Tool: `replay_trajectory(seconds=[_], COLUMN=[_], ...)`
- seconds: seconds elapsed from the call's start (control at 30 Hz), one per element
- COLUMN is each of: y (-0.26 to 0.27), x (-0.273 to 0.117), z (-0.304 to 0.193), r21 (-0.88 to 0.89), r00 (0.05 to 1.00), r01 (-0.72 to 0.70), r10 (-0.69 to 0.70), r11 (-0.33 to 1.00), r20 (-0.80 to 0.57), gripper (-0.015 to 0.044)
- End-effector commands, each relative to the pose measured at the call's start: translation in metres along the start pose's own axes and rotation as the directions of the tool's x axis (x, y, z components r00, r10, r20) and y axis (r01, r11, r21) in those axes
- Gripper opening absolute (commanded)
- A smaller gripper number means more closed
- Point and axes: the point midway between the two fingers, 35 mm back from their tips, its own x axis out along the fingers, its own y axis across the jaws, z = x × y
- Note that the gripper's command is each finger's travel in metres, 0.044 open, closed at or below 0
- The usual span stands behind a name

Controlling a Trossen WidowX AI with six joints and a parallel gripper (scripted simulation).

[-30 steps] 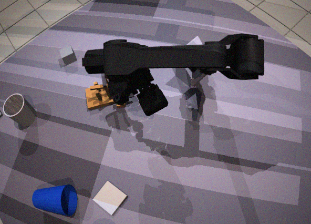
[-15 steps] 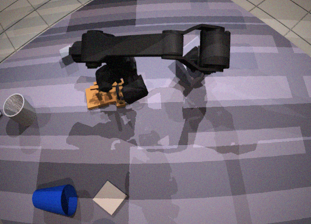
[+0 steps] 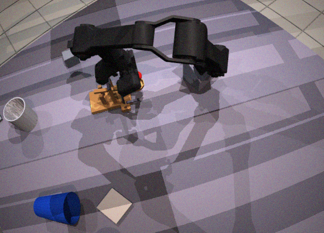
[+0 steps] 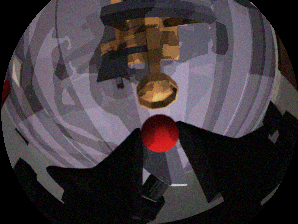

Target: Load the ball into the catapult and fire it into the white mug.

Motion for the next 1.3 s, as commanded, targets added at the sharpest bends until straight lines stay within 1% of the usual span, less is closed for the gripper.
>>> replay_trajectory(seconds=[0.0,0.17,0.63,0.87,1.17,1.2,1.27], y=[-0.007,-0.007,-0.008,-0.008,-0.008,-0.008,-0.008], x=[0.002,0.015,0.028,0.025,0.025,0.022,-0.002], z=[0.002,0.007,0.013,0.012,0.012,0.012,0.006], r21=[0.004,0.003,0.003,-0.003,-0.003,-0.002,0.003], r00=[1.000,1.000,1.000,1.000,1.000,1.000,1.000], r01=[-0.001,-0.001,-0.002,0.002,0.002,0.003,0.012], r10=[0.001,0.001,0.002,-0.002,-0.002,-0.003,-0.013], r11=[1.000,1.000,1.000,1.000,1.000,1.000,1.000], r20=[-0.008,-0.008,-0.008,-0.006,-0.006,-0.003,0.021], gripper=[0.0000,0.0000,0.0000,0.0000,0.0236,0.0263,0.0315])
